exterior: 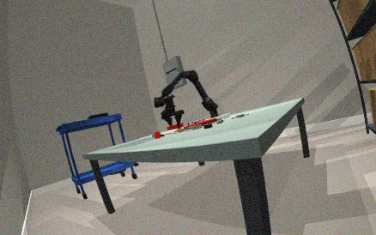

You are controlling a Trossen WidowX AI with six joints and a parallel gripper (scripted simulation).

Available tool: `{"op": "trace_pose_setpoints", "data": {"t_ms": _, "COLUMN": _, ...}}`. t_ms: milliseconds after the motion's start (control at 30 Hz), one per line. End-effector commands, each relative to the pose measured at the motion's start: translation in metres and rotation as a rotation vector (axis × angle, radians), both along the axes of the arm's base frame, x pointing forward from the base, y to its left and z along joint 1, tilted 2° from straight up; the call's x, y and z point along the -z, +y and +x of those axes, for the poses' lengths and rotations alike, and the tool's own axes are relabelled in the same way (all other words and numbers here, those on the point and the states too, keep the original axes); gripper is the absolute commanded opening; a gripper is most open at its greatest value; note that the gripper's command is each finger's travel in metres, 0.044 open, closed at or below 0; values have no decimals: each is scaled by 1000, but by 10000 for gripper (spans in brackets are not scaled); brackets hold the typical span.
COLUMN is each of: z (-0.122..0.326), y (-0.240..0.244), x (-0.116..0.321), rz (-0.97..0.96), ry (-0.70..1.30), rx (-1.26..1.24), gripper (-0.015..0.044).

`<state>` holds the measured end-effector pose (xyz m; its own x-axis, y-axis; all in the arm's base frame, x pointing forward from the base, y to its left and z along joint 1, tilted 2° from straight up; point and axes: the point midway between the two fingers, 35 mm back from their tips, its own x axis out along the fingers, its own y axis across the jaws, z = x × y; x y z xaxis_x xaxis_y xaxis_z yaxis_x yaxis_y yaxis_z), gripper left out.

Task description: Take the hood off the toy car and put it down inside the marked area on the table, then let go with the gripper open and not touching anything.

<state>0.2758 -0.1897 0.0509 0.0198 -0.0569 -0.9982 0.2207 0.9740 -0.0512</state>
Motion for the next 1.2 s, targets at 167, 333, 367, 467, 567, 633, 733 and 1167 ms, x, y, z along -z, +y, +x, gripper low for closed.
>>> {"op": "trace_pose_setpoints", "data": {"t_ms": 167, "z": -1, "y": 1, "x": 4, "rz": 4, "ry": 3, "rx": -3, "gripper": 0}}
{"op": "trace_pose_setpoints", "data": {"t_ms": 333, "z": -1, "y": 1, "x": 7, "rz": 4, "ry": 3, "rx": -3, "gripper": 0}}
{"op": "trace_pose_setpoints", "data": {"t_ms": 367, "z": -1, "y": 1, "x": 7, "rz": 4, "ry": 3, "rx": -3, "gripper": 0}}
{"op": "trace_pose_setpoints", "data": {"t_ms": 467, "z": -1, "y": 1, "x": 9, "rz": 4, "ry": 3, "rx": -3, "gripper": 0}}
{"op": "trace_pose_setpoints", "data": {"t_ms": 567, "z": -1, "y": 1, "x": 10, "rz": 4, "ry": 3, "rx": -3, "gripper": 0}}
{"op": "trace_pose_setpoints", "data": {"t_ms": 633, "z": -1, "y": 0, "x": 11, "rz": 4, "ry": 3, "rx": -3, "gripper": 0}}
{"op": "trace_pose_setpoints", "data": {"t_ms": 733, "z": -1, "y": 0, "x": 13, "rz": 4, "ry": 3, "rx": -3, "gripper": 0}}
{"op": "trace_pose_setpoints", "data": {"t_ms": 1167, "z": -1, "y": 0, "x": 19, "rz": 4, "ry": 3, "rx": -3, "gripper": 0}}
